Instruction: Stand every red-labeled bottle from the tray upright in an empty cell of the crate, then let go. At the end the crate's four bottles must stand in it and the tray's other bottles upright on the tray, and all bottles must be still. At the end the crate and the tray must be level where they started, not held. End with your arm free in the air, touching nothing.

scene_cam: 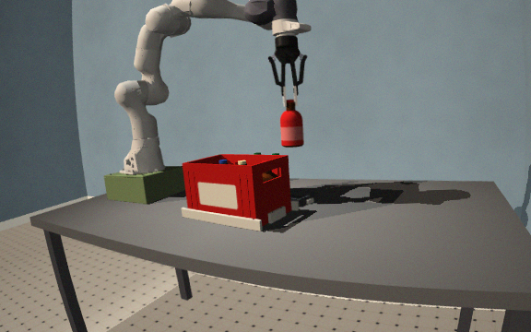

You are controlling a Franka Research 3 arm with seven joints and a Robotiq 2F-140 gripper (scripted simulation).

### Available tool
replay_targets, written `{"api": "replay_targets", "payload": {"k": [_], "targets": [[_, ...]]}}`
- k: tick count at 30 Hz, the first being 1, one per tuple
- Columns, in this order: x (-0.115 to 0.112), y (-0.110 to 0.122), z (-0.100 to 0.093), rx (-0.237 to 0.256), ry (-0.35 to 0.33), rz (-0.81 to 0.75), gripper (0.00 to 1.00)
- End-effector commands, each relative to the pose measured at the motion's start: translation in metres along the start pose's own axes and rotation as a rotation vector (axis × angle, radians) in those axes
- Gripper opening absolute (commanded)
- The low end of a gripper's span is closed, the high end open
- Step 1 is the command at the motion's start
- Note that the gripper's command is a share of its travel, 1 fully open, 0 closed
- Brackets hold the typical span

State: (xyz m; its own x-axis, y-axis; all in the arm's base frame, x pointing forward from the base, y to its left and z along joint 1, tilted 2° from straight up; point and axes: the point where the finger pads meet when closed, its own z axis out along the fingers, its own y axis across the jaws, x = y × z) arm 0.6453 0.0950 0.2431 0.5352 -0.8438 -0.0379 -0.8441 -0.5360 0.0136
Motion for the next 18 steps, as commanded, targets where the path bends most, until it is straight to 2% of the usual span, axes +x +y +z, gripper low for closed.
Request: {"api": "replay_targets", "payload": {"k": [1,18], "targets": [[0.0012,-0.0023,-0.0068,0.016,0.005,-0.004,0.00],[0.0040,0.0068,-0.0067,0.016,0.005,-0.004,0.00]]}}
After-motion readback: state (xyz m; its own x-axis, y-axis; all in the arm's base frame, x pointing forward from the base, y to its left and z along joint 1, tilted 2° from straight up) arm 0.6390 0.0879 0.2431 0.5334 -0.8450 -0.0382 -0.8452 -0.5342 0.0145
